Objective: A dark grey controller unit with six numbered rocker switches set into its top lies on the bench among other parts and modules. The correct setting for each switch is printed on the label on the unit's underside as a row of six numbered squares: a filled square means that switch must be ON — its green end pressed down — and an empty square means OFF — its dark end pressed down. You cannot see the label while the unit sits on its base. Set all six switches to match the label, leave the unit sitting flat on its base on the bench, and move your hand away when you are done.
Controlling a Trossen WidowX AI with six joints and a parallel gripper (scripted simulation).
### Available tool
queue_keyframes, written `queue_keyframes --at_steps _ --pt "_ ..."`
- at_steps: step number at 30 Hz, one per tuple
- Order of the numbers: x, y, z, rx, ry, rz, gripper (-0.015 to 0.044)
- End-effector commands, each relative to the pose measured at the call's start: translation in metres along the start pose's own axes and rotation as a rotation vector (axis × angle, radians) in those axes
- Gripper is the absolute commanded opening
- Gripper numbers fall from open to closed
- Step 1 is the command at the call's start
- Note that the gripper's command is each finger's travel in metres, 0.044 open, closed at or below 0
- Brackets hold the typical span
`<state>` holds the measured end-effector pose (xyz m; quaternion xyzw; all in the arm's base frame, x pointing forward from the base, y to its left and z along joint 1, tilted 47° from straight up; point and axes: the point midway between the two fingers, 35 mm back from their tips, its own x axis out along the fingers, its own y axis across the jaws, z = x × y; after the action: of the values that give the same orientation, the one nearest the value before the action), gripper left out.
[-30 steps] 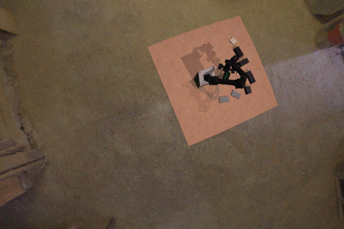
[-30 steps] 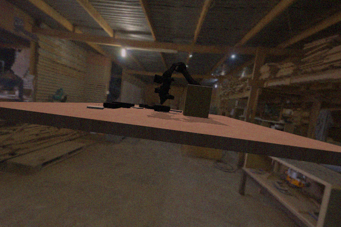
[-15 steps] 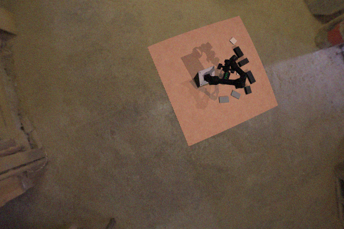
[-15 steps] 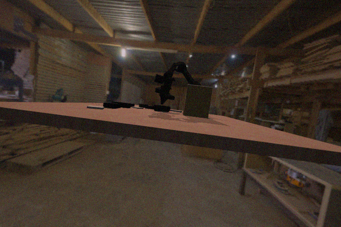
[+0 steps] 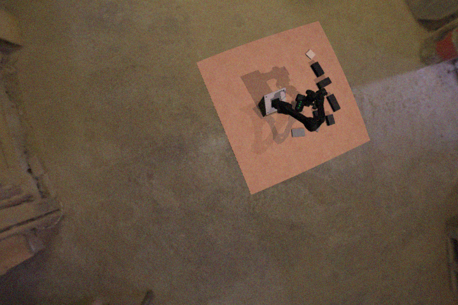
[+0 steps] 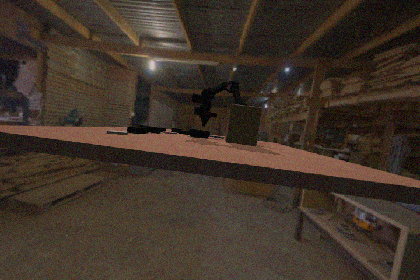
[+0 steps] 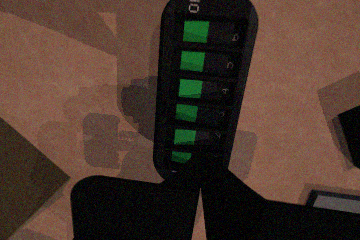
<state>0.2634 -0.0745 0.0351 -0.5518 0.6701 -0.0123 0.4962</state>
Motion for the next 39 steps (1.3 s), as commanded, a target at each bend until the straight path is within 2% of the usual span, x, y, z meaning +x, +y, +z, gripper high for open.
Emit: queue_keyframes --at_steps 1,39 --pt "-0.005 -0.009 -0.023 0.0 -0.012 0.051 0.0" --pt "0.04 -0.007 -0.022 -0.001 -0.009 0.05 0.0"
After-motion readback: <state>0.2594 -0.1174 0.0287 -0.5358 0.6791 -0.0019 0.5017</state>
